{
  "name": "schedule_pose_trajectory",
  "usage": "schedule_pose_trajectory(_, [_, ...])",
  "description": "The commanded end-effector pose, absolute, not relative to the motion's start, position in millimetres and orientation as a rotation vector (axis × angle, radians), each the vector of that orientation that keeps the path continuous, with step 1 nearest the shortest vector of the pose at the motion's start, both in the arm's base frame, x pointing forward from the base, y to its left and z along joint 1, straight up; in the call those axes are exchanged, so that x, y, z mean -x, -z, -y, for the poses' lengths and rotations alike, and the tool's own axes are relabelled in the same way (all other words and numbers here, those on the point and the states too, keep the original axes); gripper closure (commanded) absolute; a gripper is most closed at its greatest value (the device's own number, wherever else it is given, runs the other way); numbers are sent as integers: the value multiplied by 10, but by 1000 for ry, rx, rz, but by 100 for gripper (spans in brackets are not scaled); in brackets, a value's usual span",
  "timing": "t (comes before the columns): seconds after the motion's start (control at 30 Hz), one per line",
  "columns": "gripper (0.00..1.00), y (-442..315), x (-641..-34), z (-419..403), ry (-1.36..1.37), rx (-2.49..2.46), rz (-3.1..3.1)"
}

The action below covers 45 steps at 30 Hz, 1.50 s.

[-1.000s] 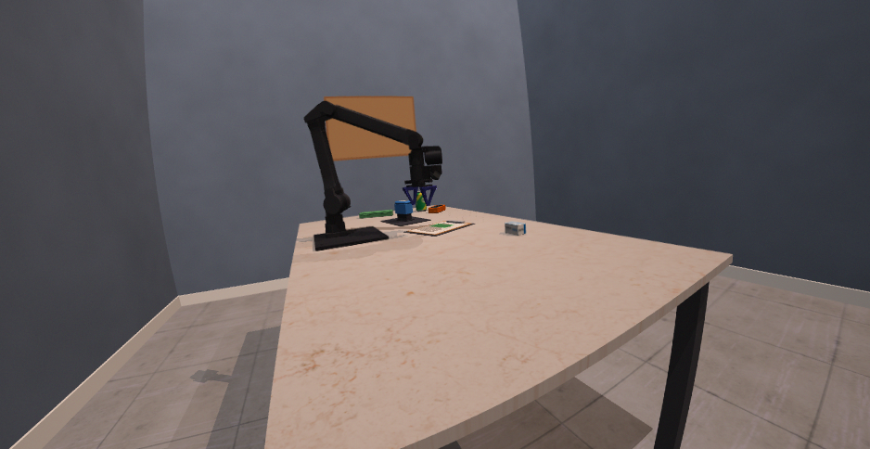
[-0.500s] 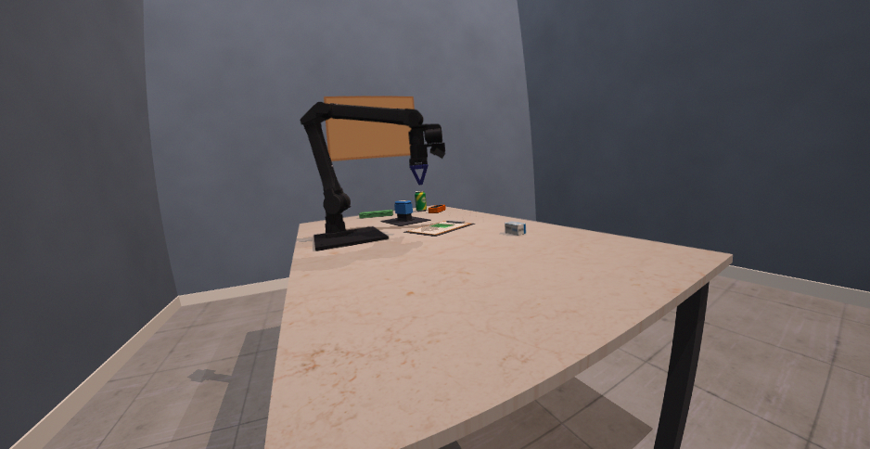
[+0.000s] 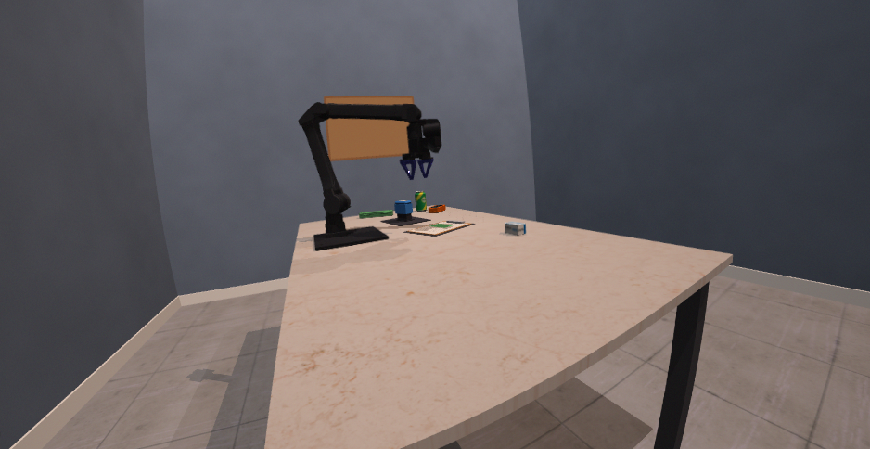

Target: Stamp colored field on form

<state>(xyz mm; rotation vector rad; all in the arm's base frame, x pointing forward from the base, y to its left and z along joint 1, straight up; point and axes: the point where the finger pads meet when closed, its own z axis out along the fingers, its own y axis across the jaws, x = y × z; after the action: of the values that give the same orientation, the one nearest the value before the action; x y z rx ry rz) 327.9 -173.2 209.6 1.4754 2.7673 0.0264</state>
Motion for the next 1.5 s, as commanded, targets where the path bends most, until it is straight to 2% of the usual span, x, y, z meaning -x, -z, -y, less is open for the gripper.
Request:
schedule_pose_trajectory(0.0, [19,-2213,-3353,1759,-4,-1672,-2612])
schedule_pose_trajectory(0.67, [19,-2073,-3338,1133,-12,-1670,-2616])
schedule_pose_trajectory(1.1, [19,-1796,-3422,-69,-2,-1686,-2641])
schedule_pose_trajectory(1.47, [19,-1891,-3657,-991,-70,-1665,-2607])
